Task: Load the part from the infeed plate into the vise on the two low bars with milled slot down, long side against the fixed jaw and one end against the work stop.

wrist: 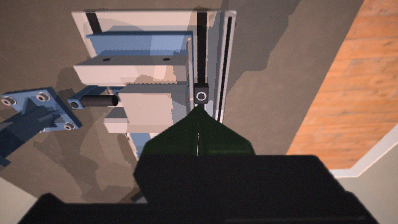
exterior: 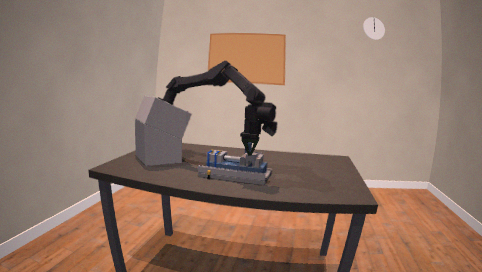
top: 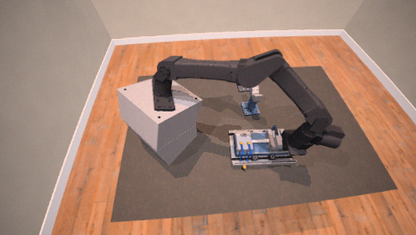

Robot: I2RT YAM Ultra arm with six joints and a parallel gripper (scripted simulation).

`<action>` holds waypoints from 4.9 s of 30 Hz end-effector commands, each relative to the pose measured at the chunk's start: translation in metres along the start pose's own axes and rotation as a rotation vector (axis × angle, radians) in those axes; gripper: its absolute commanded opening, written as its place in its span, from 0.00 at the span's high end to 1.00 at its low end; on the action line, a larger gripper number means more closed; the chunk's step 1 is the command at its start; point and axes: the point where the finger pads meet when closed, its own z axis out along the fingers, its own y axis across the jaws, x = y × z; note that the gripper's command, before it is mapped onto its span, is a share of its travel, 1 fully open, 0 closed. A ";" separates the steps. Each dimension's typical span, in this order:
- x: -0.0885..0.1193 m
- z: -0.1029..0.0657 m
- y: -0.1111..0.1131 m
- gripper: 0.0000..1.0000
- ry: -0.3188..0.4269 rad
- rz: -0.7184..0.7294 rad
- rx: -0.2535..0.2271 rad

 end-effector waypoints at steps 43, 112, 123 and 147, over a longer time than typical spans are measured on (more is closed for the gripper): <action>-0.007 0.001 -0.006 1.00 -0.024 0.000 0.013; -0.006 0.006 -0.007 1.00 -0.023 0.000 0.014; -0.006 0.006 -0.007 1.00 -0.023 0.000 0.014; -0.005 0.007 -0.006 1.00 -0.021 0.002 0.013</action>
